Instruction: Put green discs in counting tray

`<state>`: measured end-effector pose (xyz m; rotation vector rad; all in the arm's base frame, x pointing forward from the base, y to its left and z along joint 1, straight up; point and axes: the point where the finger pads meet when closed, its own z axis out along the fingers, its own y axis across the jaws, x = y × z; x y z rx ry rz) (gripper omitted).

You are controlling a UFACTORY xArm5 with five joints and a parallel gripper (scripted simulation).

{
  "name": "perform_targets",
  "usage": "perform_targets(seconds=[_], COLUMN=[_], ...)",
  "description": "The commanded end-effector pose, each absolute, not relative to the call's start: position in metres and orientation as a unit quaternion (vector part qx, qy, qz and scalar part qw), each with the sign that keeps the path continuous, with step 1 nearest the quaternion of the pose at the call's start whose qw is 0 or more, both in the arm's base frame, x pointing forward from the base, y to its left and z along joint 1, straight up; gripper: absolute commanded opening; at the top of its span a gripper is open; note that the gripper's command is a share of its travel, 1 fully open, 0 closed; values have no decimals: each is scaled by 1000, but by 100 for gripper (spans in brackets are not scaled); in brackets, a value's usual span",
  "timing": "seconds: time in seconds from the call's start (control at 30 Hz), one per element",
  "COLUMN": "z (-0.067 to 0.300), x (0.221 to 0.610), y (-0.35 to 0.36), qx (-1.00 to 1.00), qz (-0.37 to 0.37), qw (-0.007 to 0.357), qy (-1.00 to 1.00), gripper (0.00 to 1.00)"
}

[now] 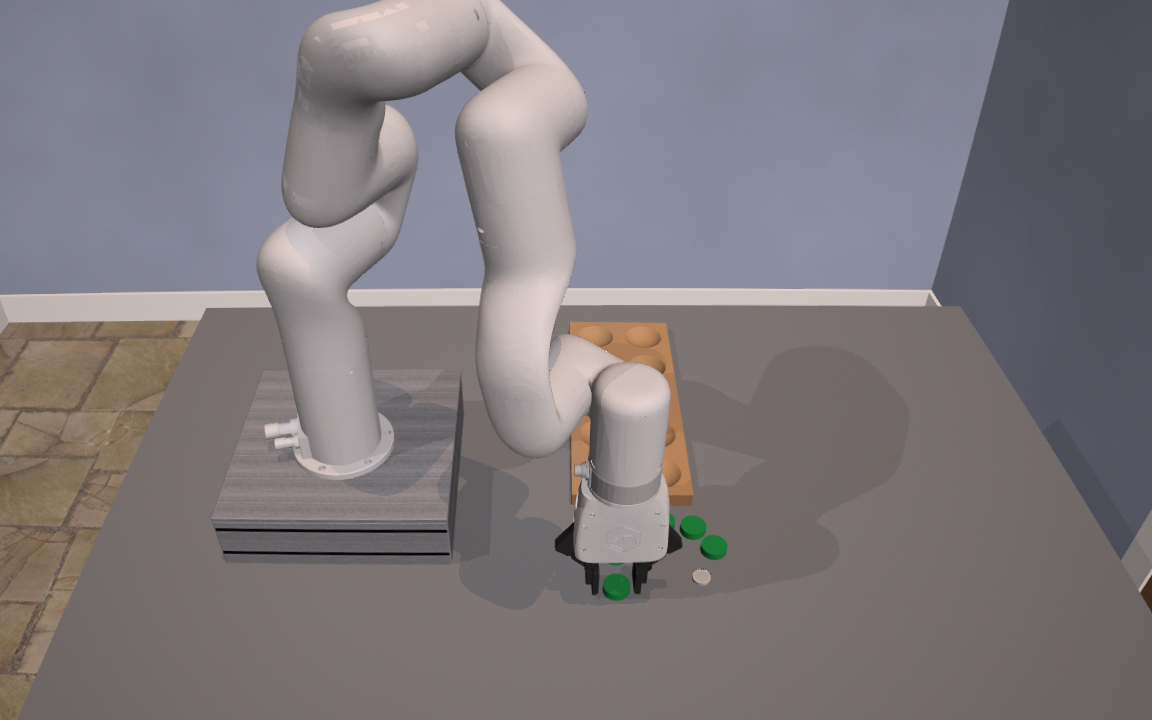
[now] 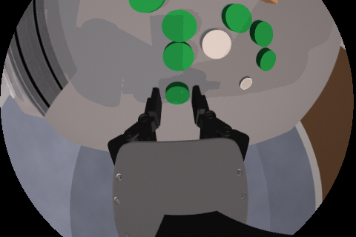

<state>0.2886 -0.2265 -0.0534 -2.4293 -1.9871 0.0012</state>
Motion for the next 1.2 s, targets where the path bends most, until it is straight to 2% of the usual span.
perform_targets(seconds=[0.0,0.17,0.2,1.17], z=[-54,-54,-54,-54], x=[290,290,290,290], y=[-227,-227,-227,-227], qx=[-774,-774,-774,-774], qz=[0,0,0,0], qw=[0,0,0,0], qy=[-633,-633,-633,-633], gripper=[47,47,0,0])
